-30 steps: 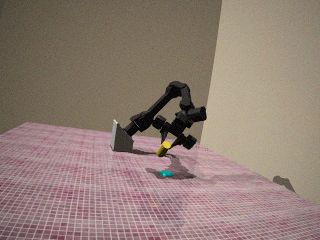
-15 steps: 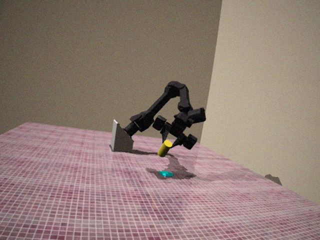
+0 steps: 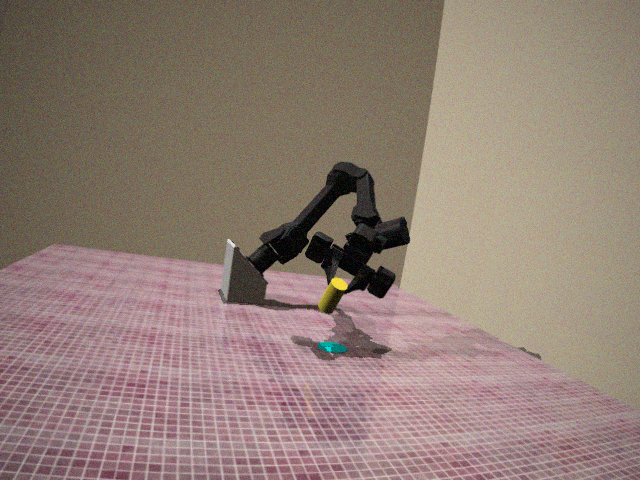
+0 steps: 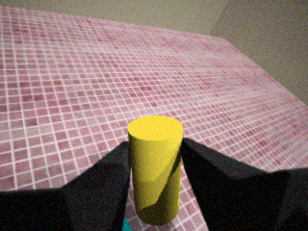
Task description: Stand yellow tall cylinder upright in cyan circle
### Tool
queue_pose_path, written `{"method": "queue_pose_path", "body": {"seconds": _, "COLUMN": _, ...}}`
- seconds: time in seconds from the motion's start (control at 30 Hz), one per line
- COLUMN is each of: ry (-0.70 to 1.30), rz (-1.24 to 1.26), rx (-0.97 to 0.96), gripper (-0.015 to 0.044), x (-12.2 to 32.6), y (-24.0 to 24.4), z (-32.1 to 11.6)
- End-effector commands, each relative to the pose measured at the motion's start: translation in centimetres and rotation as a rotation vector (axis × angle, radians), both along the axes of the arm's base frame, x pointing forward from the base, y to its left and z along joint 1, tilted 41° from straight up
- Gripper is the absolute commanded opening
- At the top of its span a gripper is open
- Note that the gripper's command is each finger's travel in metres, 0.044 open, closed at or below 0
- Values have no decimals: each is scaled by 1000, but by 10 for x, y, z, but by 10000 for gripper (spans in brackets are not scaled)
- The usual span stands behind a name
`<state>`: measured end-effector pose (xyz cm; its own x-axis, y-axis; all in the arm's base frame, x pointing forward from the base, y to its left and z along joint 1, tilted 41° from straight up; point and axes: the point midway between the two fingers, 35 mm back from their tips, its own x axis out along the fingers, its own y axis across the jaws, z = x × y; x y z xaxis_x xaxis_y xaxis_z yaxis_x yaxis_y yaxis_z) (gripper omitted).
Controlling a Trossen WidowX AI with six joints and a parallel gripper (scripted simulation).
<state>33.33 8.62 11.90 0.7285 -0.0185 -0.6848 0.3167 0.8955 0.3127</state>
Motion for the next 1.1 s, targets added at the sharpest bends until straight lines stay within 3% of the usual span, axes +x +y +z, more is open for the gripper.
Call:
{"method": "queue_pose_path", "body": {"seconds": 0.0, "ry": -23, "rz": -20, "rx": 3, "gripper": 105, "x": -1, "y": -1, "z": 1}}
{"method": "queue_pose_path", "body": {"seconds": 1.07, "ry": -222, "rz": -130, "rx": 64, "gripper": 105, "x": -12, "y": -1, "z": 14}}
